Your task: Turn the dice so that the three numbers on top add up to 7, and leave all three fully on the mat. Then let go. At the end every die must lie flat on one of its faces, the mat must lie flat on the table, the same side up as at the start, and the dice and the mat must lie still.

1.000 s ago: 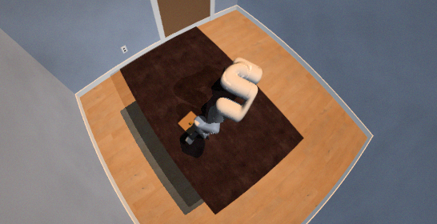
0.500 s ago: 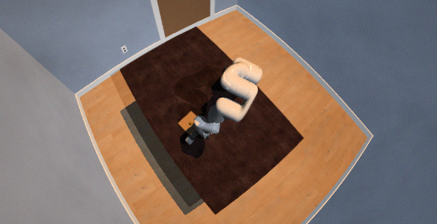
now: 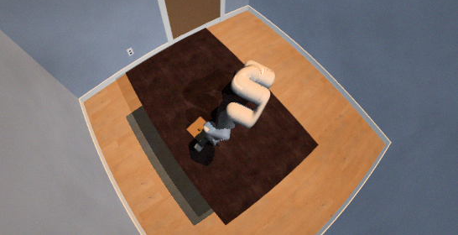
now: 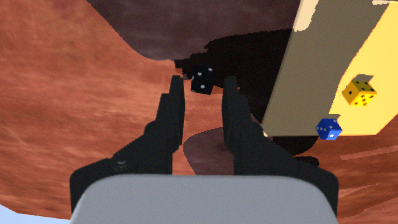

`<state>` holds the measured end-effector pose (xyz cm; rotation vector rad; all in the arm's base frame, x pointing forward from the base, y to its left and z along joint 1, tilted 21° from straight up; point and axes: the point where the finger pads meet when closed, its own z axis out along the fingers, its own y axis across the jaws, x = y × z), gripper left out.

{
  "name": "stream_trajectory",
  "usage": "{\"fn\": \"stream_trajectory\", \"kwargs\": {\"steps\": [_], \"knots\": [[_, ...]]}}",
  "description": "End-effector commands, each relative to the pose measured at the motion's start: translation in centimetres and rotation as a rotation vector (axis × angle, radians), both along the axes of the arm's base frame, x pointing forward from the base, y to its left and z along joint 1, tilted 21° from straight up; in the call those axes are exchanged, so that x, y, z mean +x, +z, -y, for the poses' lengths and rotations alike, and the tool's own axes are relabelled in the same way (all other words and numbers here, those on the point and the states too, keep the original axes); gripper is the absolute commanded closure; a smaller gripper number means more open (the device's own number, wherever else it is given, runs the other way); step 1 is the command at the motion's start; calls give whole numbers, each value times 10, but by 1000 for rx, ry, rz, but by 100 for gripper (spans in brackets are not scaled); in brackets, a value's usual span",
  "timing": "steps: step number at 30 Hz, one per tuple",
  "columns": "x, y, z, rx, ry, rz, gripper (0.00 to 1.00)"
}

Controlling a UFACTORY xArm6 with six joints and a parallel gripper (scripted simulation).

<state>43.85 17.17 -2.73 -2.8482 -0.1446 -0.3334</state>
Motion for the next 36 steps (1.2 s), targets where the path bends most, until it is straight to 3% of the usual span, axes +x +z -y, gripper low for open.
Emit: {"fn": "stream_trajectory", "kwargs": {"steps": [1, 36], "knots": [[1, 0, 0, 1, 0, 3, 69], [5, -18, -6, 1, 0, 3, 69]]}}
